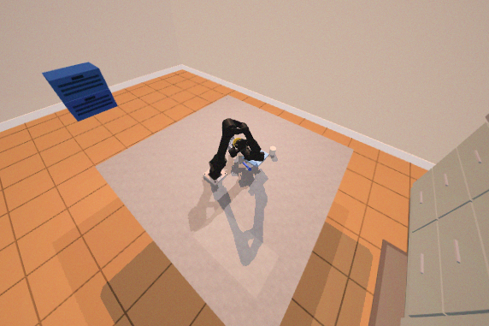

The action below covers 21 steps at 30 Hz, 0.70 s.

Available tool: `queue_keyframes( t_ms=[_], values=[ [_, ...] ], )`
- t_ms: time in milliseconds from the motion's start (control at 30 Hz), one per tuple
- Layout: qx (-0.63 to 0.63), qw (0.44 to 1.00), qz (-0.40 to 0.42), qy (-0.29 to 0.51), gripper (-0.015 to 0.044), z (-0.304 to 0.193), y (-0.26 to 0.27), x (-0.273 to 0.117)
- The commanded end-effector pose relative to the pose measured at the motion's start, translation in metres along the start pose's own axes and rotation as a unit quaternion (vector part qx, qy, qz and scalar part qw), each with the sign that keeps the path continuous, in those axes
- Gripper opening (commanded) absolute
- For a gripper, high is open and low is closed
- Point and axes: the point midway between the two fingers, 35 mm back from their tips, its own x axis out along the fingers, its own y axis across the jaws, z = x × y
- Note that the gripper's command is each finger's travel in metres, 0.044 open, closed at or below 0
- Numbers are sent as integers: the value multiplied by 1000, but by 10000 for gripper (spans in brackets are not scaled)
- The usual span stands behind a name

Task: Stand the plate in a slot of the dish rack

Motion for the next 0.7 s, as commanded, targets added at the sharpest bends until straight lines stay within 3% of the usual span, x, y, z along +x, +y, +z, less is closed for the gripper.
queue_keyframes(
  t_ms=[0, 667],
  values=[
    [0, 1000, -2, -2, 0, -2, 2, 6],
    [-3, 1000, 1, 3, 0, 2, 4, 27]
  ],
)
